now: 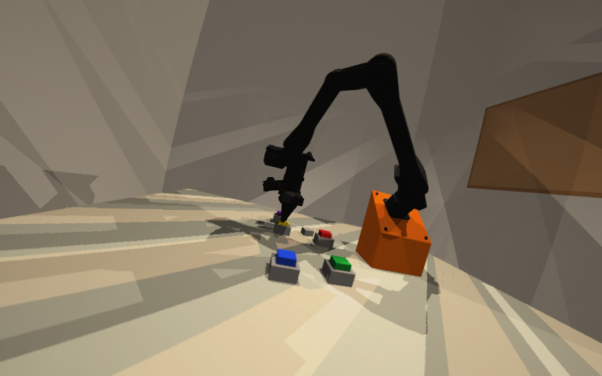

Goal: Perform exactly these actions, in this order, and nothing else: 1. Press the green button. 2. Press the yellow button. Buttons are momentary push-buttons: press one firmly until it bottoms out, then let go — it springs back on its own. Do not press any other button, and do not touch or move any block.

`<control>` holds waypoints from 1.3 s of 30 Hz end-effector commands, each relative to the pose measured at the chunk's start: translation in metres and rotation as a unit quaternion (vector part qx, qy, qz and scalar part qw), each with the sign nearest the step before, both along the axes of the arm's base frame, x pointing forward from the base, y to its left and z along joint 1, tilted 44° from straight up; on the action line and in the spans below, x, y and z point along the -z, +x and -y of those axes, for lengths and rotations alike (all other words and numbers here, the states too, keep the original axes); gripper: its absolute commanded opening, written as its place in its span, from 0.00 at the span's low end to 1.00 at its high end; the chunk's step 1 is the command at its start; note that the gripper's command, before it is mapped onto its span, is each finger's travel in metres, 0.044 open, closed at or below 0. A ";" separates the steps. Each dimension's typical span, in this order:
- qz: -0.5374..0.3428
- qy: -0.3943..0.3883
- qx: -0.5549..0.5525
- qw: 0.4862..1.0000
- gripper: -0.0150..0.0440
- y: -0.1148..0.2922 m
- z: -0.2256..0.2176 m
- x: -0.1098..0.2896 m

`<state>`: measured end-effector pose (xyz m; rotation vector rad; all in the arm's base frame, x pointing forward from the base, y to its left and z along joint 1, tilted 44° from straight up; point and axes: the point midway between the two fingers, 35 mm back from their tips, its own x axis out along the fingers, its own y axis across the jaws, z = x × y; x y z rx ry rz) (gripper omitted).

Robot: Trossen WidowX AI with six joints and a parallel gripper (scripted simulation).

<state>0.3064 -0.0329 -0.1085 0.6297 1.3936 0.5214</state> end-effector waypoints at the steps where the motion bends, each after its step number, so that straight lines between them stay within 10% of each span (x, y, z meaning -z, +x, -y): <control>1: -0.005 0.003 0.001 1.000 0.29 -0.003 -0.002 0.001; 18: -0.005 0.002 0.001 1.000 0.29 -0.006 0.022 -0.023; 32: -0.006 -0.010 0.003 1.000 0.91 -0.005 -0.094 -0.191; 39: -0.006 0.008 0.001 1.000 0.93 -0.055 -0.149 -0.261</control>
